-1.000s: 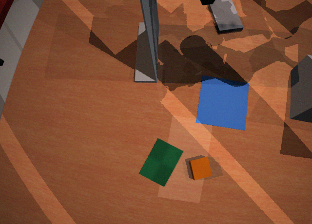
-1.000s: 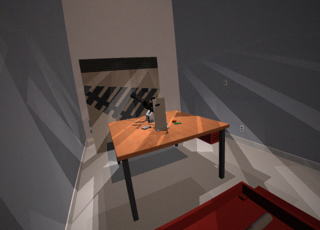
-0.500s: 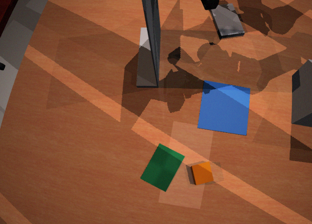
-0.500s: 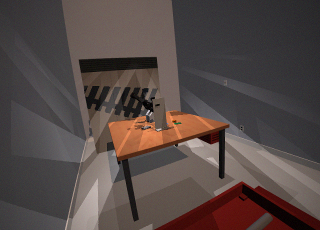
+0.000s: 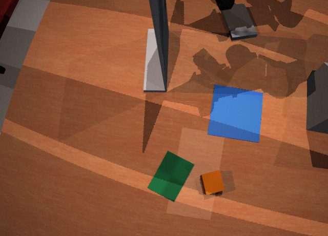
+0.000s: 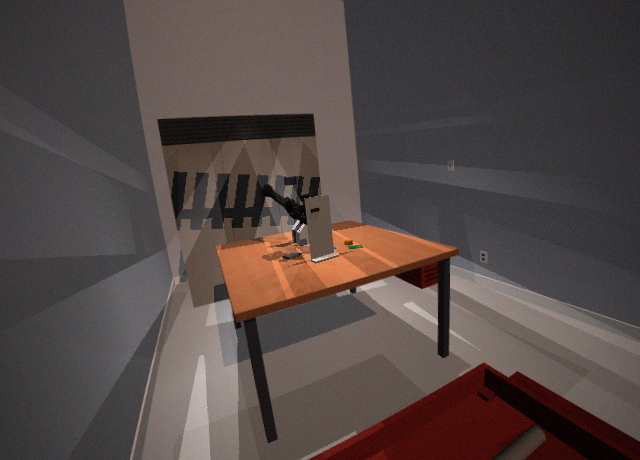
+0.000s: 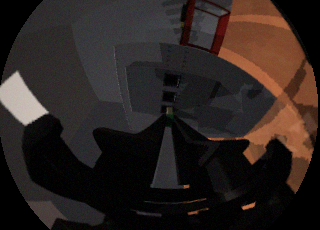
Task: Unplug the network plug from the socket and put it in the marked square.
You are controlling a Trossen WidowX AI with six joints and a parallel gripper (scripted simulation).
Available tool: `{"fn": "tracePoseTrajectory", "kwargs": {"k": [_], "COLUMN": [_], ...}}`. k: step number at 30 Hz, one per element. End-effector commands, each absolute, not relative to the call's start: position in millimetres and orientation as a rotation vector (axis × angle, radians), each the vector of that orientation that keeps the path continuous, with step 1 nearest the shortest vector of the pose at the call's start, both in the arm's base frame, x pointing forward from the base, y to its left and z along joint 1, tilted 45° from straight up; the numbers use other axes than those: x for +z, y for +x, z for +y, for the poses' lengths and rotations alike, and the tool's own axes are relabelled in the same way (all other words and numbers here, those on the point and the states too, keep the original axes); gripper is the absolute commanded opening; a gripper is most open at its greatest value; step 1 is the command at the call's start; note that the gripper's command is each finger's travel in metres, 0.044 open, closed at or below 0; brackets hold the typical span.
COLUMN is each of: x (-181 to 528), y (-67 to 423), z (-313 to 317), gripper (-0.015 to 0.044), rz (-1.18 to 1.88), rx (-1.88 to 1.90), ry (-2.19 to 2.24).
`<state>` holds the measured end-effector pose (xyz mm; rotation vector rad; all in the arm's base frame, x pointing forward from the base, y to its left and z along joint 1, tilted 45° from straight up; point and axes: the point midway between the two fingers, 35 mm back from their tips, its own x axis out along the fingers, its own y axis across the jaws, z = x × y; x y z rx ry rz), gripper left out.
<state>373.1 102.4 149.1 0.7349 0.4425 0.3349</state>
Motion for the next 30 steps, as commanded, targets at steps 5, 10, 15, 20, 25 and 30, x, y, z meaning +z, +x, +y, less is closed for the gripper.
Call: {"fn": "tracePoseTrajectory", "kwargs": {"k": [5,10,15,20,25,30], "x": [150,150,150,150,150,150], "y": [367,365,362,360,357,355], "z": [101,100,99,99,98,98], "gripper": [0.0000,0.0000,0.0000,0.0000,0.0000,0.0000], "rz": [0.444,0.444,0.444,0.444,0.445,0.445], "rx": [0.333,0.333,0.333,0.333,0.333,0.333], "ry": [0.739,0.739,0.739,0.739,0.739,0.739]}}
